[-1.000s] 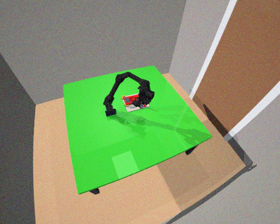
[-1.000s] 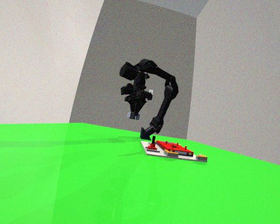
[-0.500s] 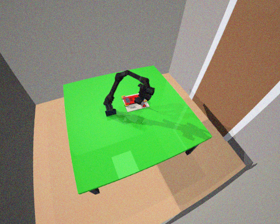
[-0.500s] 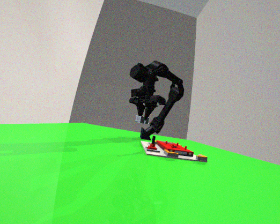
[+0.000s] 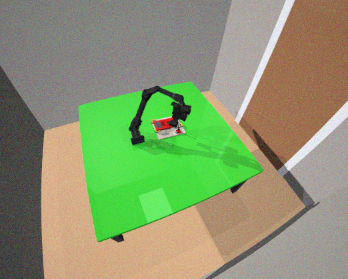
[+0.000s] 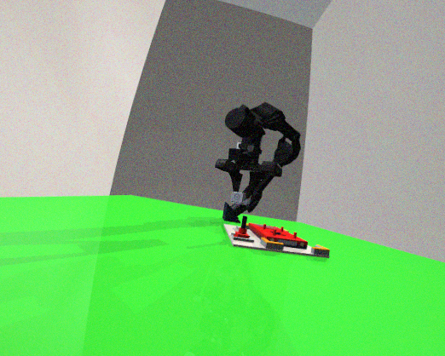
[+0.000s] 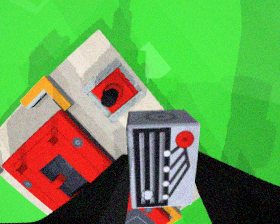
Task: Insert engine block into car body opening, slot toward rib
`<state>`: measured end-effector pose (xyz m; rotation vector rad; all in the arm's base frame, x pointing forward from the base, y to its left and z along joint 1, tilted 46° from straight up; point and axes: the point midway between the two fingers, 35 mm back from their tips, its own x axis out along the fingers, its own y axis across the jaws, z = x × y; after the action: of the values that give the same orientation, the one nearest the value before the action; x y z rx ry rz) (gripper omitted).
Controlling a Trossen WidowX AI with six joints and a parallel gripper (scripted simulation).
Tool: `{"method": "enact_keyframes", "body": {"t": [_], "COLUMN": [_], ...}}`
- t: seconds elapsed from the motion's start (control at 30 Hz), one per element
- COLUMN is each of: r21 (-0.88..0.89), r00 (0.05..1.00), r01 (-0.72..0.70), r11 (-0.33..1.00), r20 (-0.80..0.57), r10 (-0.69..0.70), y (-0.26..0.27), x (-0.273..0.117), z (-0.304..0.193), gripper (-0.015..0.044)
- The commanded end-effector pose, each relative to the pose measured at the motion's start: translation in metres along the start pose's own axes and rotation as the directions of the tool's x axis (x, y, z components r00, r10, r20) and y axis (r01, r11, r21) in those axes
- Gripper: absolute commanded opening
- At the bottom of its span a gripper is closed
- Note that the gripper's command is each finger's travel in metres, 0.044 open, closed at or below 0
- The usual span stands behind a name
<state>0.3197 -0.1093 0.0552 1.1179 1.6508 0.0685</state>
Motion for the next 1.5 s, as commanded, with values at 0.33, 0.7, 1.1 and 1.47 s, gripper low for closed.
{"method": "enact_keyframes", "body": {"t": [0.33, 0.7, 1.1, 1.47], "r21": [-0.249, -0.423, -0.588, -0.630], "r00": [1.000, 1.000, 0.999, 0.999], "r01": [-0.008, -0.018, -0.036, -0.038], "r11": [0.969, 0.906, 0.808, 0.775], "r20": [0.007, -0.002, -0.018, -0.020], "r10": [0.010, 0.019, 0.032, 0.033], "y": [0.041, 0.069, 0.096, 0.098], "x": [0.013, 0.025, 0.038, 0.040], "z": [-0.022, -0.042, -0.066, -0.069], "gripper": [0.0000, 0.0000, 0.0000, 0.0160]}}
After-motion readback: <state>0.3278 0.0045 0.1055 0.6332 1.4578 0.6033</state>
